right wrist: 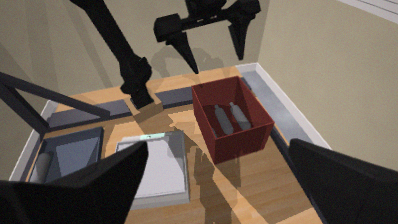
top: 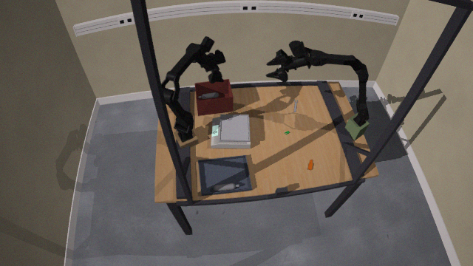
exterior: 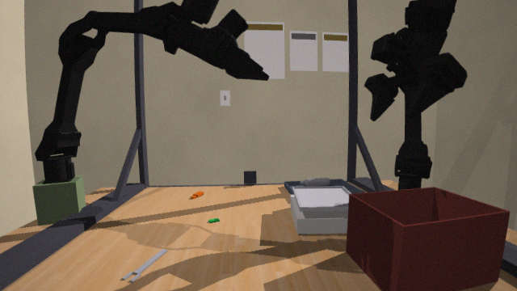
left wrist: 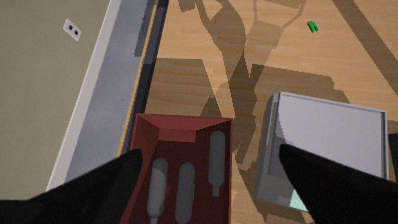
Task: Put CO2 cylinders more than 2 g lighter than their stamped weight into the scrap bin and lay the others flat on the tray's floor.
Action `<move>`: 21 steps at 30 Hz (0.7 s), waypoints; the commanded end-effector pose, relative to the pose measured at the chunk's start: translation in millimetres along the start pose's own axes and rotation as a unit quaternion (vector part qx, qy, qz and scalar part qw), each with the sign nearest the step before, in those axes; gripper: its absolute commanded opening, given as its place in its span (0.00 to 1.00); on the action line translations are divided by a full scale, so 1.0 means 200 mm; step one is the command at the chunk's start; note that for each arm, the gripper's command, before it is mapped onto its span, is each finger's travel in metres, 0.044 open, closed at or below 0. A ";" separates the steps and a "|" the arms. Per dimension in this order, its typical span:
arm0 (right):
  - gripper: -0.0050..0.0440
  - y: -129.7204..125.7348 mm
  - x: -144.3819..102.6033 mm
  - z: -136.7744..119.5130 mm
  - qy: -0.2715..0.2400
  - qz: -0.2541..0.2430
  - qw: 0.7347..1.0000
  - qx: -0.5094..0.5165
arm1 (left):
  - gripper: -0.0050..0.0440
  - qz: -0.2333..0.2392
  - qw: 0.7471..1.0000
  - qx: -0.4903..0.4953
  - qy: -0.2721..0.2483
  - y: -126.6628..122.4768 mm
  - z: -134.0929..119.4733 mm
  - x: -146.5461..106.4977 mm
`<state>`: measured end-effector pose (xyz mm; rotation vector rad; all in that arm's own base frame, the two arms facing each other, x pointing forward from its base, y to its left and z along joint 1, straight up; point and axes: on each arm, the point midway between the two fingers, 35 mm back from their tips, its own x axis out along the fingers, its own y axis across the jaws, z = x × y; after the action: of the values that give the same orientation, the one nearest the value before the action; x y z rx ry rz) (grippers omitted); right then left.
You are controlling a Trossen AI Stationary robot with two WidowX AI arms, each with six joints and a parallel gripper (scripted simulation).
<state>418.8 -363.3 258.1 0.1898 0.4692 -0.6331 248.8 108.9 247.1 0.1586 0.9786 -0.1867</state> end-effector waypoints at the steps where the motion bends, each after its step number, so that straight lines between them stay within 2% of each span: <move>1: 1.00 0.10 -0.20 0.04 -0.048 0.027 0.998 -0.011 | 1.00 0.009 0.996 -0.026 -0.084 -0.13 0.06 -0.03; 5: 1.00 0.18 -0.30 -0.01 -0.065 0.050 0.996 -0.016 | 1.00 0.005 0.991 -0.049 -0.125 -0.21 0.08 -0.02; 7: 1.00 0.18 -0.30 -0.01 -0.065 0.050 0.996 -0.016 | 1.00 0.005 0.991 -0.049 -0.125 -0.21 0.08 -0.02; 8: 1.00 0.20 -0.32 -0.01 -0.069 0.055 0.996 -0.017 | 1.00 0.019 0.988 -0.046 -0.145 -0.20 0.11 -0.03; 21: 1.00 0.45 -0.65 -0.14 -0.122 0.127 0.984 -0.035 | 1.00 0.045 0.960 -0.068 -0.268 -0.31 0.26 -0.01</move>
<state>383.7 -243.8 281.4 0.1220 0.2929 -0.4256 270.4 44.5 268.9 0.0257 0.5229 -0.1028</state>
